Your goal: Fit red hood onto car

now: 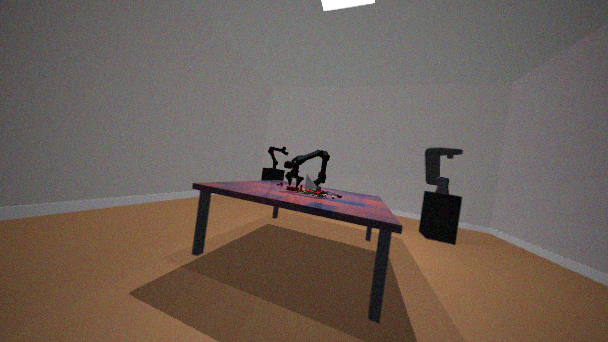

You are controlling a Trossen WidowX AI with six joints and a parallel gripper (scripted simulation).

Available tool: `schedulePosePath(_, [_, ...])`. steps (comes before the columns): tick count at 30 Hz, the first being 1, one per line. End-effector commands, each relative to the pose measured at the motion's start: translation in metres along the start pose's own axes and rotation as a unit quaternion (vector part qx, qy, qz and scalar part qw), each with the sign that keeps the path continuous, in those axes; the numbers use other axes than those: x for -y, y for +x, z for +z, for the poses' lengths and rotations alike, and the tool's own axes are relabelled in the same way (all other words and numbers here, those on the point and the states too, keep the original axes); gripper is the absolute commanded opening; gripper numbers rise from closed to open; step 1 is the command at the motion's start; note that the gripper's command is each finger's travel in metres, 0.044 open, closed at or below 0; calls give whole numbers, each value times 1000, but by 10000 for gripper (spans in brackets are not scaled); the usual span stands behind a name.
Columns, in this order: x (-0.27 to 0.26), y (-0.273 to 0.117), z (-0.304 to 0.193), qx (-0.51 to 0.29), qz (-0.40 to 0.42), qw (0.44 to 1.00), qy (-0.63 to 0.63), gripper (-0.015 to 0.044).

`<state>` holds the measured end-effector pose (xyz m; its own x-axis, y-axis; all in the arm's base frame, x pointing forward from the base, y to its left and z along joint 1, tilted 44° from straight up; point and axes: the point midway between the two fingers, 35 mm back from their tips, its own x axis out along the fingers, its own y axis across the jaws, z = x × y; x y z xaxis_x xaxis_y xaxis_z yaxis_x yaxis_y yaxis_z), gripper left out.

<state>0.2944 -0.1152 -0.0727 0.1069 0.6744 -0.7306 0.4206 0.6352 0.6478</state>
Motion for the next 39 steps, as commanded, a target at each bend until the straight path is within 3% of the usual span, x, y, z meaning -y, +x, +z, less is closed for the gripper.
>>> schedulePosePath(1, [-1, 4, -2, -3, 3, 1000, 2, 440])
schedulePosePath(37, [-2, 21, -2, -3, 3, 1000, 2, 440])
schedulePosePath(39, [0, 18, 0, 0, 0, 1000, 0, 387])
